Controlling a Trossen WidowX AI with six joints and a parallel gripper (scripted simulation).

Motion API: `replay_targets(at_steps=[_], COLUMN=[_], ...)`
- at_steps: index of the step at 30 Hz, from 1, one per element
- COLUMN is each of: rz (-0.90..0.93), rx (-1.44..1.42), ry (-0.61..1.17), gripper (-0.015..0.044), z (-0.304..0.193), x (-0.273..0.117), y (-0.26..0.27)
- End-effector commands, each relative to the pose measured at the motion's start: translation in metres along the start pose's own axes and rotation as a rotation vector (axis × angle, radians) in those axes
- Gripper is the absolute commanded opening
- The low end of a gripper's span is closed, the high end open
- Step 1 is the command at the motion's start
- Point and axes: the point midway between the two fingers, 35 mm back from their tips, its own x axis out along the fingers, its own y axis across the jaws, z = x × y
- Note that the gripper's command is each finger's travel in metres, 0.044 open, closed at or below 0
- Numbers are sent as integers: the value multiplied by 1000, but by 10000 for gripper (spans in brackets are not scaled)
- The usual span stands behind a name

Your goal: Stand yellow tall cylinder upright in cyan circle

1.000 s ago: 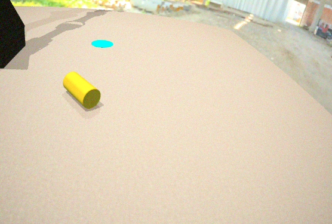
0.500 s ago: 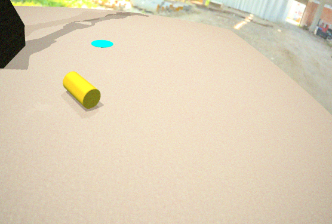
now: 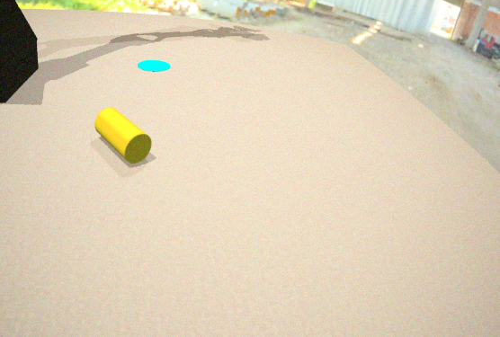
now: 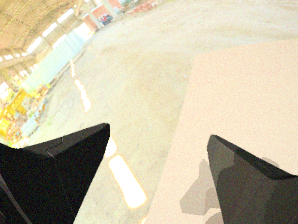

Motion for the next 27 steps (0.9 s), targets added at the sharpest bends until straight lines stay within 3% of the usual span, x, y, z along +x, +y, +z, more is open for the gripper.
replay_targets(at_steps=[1,13,27], rz=[-157,-553,-948], rx=[-84,-201,-171], ry=[-19,1,122], gripper=[309,309,309], z=[36,122,191], x=[4,-31,-139], y=[-63,-220,-373])
